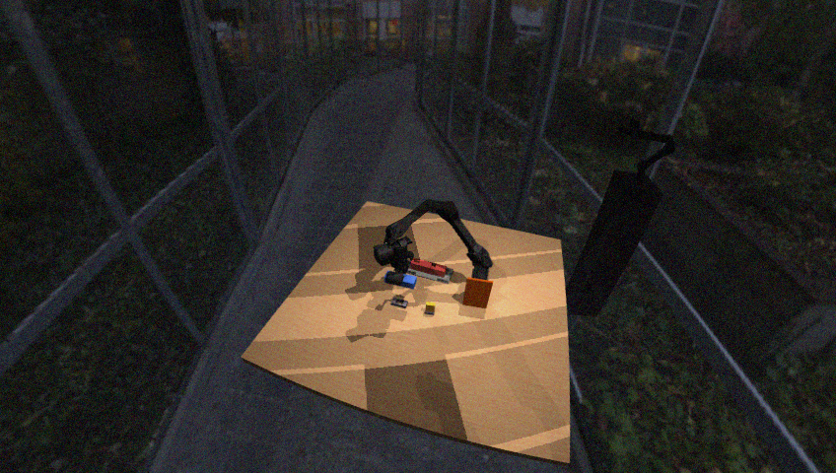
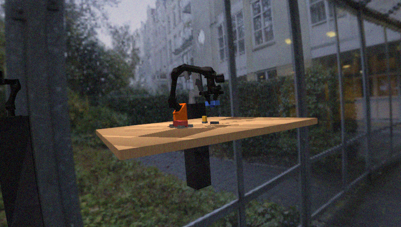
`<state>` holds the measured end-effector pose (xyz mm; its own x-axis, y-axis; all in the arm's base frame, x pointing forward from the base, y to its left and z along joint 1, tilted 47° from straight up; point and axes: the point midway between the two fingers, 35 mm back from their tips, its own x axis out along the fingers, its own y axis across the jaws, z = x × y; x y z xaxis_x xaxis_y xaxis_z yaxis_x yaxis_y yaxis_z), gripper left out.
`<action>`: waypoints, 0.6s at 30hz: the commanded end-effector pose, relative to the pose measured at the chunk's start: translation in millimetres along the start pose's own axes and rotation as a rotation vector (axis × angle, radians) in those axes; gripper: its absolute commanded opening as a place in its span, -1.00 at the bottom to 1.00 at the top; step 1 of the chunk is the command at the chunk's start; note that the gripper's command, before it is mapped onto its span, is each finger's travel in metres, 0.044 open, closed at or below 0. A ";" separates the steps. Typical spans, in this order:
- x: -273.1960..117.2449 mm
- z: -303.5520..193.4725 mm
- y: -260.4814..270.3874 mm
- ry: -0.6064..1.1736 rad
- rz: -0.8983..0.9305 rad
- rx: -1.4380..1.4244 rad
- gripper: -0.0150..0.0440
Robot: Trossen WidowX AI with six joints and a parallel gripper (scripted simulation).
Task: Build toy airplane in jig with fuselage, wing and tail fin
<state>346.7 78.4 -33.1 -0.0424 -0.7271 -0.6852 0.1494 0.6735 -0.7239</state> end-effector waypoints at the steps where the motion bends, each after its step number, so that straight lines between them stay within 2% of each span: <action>1: -2.9 1.7 -10.8 0.000 0.008 -0.045 -0.49; 18: 1.0 3.8 -66.4 -0.003 0.023 -0.334 -0.49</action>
<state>341.9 40.2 6.0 -0.0456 -0.7126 -0.7000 -0.1311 0.6990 -0.7030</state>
